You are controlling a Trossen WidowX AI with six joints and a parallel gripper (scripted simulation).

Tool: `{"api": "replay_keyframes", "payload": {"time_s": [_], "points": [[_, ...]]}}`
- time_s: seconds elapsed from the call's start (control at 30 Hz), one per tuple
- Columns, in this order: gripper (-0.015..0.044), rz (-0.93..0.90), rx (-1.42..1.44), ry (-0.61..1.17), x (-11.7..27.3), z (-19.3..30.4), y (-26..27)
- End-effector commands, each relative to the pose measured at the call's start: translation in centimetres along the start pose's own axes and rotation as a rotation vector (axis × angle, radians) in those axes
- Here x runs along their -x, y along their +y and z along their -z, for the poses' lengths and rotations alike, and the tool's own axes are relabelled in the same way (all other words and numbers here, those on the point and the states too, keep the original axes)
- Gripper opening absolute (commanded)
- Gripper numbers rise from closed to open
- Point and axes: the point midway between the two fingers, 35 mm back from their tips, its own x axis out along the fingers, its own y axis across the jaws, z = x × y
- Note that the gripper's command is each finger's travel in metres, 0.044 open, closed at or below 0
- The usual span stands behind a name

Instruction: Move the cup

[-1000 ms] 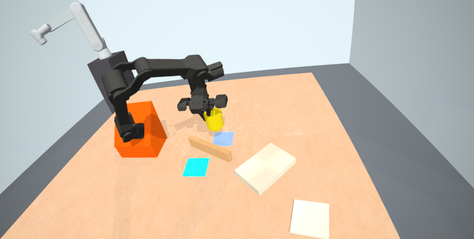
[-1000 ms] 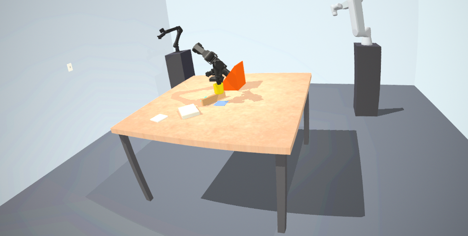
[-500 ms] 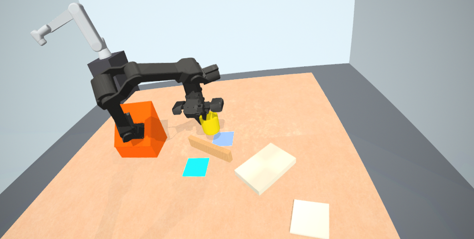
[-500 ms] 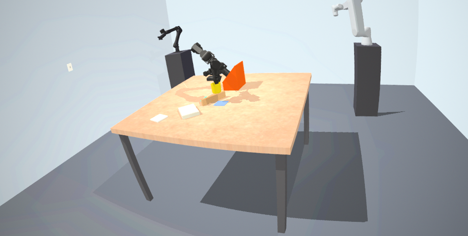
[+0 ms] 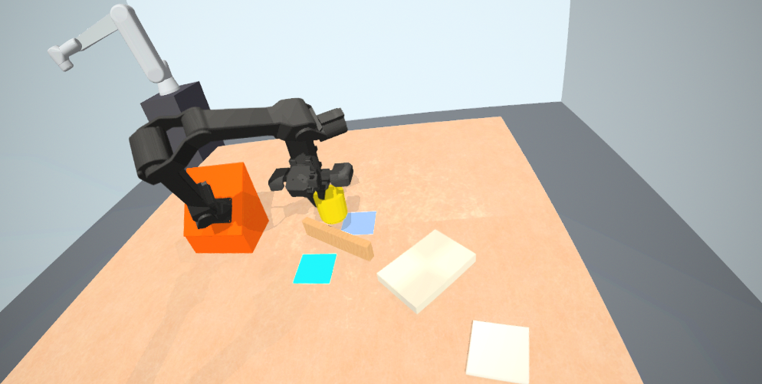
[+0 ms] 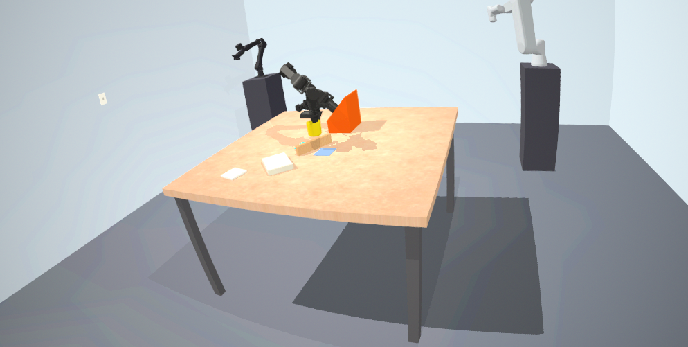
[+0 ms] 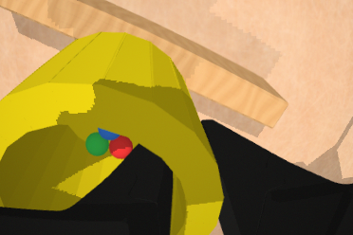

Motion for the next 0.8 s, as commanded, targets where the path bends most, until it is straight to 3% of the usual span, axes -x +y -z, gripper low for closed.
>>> {"api": "replay_keyframes", "payload": {"time_s": [0.0,0.77], "points": [[0.0000,-0.002,0.008,-0.007,0.0,-0.8,-0.4],[0.0000,-0.001,0.009,-0.008,0.2,-4.6,-2.2]]}}
